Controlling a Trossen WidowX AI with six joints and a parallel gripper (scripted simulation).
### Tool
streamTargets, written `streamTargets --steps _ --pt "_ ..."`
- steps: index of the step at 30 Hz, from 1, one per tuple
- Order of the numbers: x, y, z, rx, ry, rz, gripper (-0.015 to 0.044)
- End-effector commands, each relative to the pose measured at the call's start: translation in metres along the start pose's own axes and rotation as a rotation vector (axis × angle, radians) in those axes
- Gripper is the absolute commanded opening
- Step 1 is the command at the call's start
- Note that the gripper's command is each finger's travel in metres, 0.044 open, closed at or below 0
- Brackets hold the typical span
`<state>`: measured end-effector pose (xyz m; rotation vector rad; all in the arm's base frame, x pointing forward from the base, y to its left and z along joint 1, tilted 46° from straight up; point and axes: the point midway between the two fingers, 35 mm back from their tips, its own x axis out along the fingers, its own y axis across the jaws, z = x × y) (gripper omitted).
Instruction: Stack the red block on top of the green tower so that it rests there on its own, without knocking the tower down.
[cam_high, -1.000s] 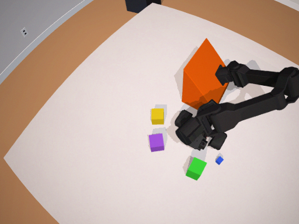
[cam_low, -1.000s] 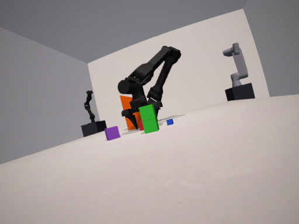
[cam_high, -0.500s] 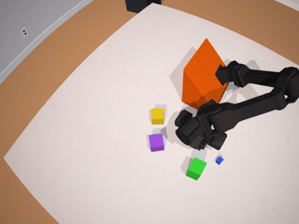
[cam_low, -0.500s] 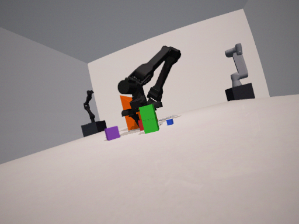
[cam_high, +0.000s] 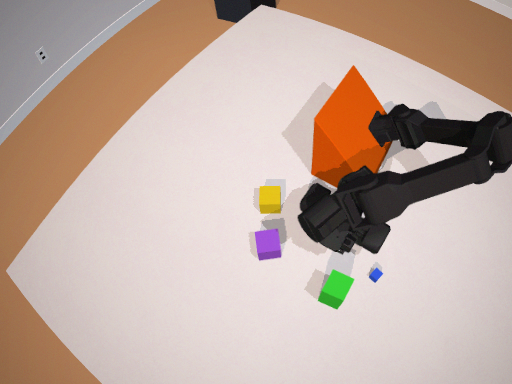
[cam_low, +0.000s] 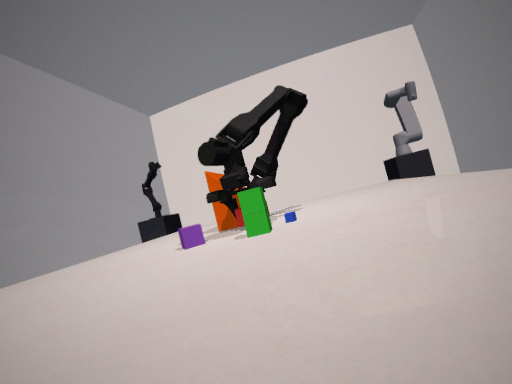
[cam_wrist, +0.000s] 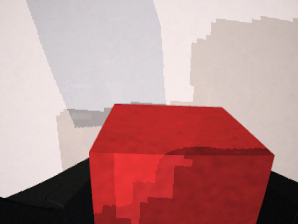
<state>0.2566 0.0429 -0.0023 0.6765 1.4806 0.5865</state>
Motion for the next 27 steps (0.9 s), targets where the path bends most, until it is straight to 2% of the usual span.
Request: streamTargets --steps 1,18,27 --pt "-0.023 0.0 0.003 -0.011 -0.014 -0.007 0.0" --pt "-0.101 0.001 0.002 -0.01 -0.014 -0.01 0.0" --pt "-0.105 0.0 0.002 -0.01 -0.014 -0.01 0.0"
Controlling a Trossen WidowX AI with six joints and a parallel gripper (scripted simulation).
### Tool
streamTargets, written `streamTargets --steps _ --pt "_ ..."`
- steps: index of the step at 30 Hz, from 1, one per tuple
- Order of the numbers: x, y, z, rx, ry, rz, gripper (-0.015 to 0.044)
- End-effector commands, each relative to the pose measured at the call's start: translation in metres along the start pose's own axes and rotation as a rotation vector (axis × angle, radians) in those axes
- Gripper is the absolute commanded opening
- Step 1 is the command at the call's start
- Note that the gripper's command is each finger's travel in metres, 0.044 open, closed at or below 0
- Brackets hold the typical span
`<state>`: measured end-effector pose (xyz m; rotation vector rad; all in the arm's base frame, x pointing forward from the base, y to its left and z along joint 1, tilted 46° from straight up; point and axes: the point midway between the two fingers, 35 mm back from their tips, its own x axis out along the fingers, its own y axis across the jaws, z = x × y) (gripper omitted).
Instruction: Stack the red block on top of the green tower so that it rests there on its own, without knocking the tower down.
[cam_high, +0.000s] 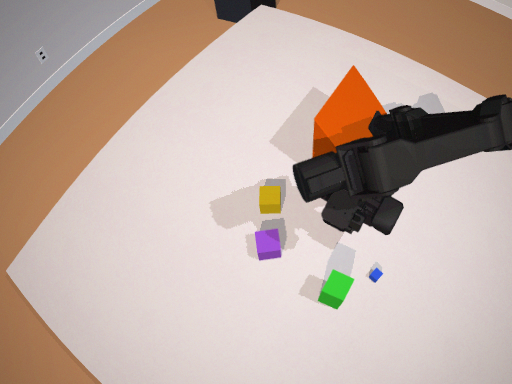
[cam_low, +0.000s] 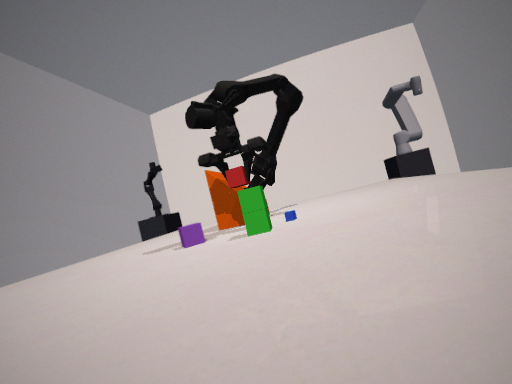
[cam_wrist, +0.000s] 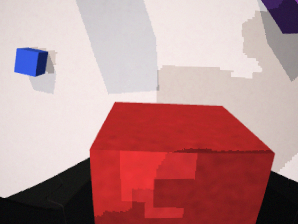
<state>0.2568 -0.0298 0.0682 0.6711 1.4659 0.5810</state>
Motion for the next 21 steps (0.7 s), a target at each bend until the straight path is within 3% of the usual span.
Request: streamTargets --steps 1,21 --pt "-0.003 0.0 0.001 -0.004 0.001 -0.005 0.0" --pt "-0.009 0.03 0.074 -0.006 -0.003 -0.01 0.0"
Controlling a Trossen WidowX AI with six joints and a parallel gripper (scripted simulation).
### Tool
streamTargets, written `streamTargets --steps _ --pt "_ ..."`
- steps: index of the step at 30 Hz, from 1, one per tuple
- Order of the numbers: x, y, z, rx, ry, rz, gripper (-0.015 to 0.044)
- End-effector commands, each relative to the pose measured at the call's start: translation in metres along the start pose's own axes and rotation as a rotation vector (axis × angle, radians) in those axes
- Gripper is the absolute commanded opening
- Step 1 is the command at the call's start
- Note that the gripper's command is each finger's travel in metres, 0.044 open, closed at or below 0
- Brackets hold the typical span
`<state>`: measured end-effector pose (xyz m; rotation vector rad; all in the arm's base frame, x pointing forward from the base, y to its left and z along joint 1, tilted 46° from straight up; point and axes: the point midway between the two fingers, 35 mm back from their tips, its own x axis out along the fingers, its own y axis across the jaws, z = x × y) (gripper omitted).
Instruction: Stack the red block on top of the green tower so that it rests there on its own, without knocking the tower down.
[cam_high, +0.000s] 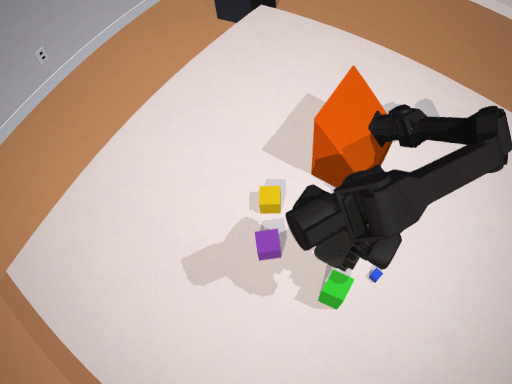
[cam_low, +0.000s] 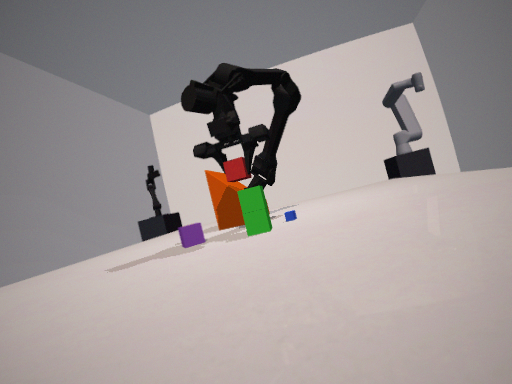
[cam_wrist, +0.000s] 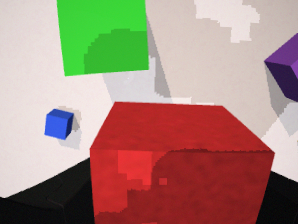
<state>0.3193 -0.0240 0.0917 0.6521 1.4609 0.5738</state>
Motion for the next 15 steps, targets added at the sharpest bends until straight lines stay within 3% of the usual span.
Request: streamTargets --steps 1,15 --pt "0.001 0.008 0.016 0.004 0.003 0.006 0.0" --pt "0.006 0.034 0.056 0.002 0.002 0.013 0.0"
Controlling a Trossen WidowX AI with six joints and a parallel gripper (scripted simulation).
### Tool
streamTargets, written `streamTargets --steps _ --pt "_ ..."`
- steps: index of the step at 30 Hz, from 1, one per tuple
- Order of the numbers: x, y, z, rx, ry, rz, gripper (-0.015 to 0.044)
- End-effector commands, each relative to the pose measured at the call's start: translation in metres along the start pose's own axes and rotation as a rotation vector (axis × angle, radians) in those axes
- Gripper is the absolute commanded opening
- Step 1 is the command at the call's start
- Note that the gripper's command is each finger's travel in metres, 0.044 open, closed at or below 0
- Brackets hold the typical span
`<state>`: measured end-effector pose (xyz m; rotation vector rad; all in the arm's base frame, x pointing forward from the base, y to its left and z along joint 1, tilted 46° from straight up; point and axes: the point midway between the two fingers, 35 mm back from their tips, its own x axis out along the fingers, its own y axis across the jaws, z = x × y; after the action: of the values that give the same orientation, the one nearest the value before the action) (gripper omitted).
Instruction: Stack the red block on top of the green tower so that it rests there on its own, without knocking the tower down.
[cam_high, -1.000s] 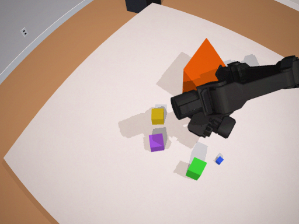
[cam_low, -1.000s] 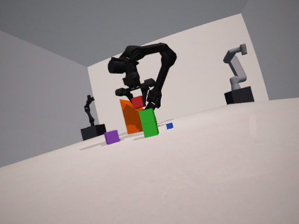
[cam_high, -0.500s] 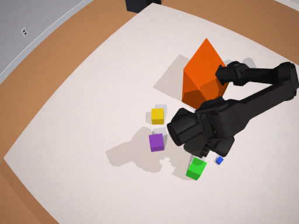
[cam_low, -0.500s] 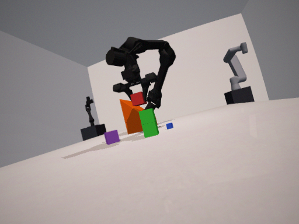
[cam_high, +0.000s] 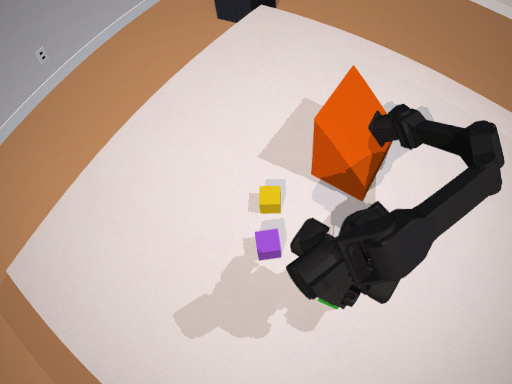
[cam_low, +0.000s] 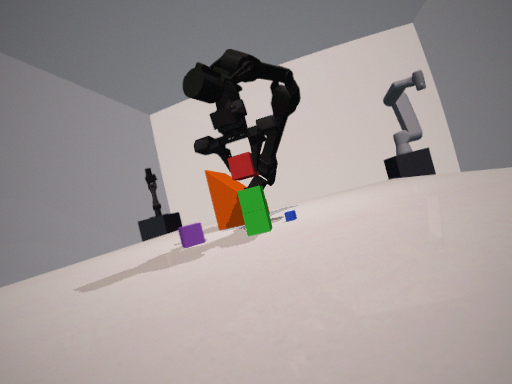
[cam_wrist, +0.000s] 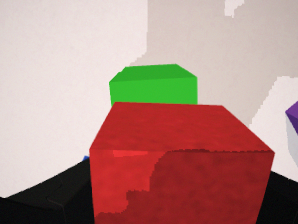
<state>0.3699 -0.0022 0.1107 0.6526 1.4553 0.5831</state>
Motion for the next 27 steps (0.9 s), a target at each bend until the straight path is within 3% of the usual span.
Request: streamTargets --steps 1,27 --pt "0.001 0.004 0.006 0.008 0.004 0.006 0.0" --pt "0.025 0.004 0.006 0.008 0.004 0.007 0.0"
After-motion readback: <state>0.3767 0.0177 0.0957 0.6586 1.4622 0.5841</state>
